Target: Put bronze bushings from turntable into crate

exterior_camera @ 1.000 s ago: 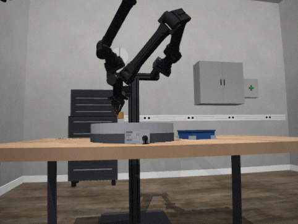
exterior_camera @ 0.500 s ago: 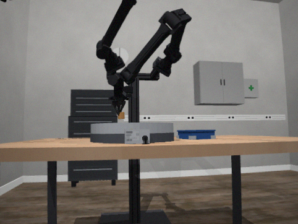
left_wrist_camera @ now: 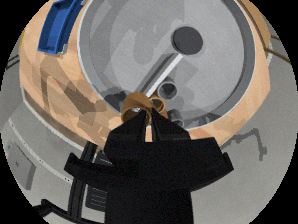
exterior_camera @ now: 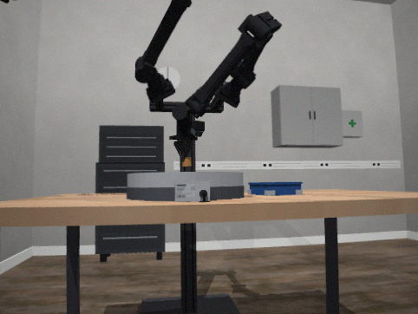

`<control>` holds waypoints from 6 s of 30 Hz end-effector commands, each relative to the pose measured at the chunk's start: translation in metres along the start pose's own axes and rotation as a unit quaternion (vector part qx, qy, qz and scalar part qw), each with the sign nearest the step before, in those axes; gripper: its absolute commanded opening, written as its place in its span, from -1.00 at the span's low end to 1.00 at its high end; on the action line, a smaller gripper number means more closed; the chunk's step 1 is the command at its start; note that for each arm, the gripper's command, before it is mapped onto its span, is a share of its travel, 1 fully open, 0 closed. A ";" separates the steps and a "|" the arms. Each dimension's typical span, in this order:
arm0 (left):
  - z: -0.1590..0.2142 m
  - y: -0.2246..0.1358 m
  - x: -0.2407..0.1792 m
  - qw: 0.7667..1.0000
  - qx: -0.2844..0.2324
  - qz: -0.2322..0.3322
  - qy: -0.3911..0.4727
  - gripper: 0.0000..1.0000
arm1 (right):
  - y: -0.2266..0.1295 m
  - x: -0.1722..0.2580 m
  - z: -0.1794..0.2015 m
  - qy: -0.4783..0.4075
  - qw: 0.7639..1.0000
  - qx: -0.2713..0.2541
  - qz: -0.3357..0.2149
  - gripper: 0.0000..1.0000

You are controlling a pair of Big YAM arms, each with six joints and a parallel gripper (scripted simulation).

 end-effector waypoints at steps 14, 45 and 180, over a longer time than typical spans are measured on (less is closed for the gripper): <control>-0.146 -0.010 0.104 1.000 -0.005 0.001 0.013 -1.00 | -0.003 -0.013 -0.027 -0.004 1.000 -0.024 0.014 1.00; -0.307 -0.007 0.198 1.000 -0.013 0.005 0.011 -1.00 | -0.003 -0.013 -0.027 -0.004 1.000 -0.024 0.014 1.00; -0.298 0.004 0.200 1.000 -0.007 0.005 0.012 -1.00 | -0.003 -0.013 -0.027 -0.004 1.000 -0.024 0.014 1.00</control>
Point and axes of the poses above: on each arm, the point where the finger pads meet when closed, its own y axis out along the fingers, its own x axis across the jaws, z = x × y, the point moved 7 cm from there along -y, back along the fingers, and after that the axes turned 14 degrees about -y, right-handed, at the moved point
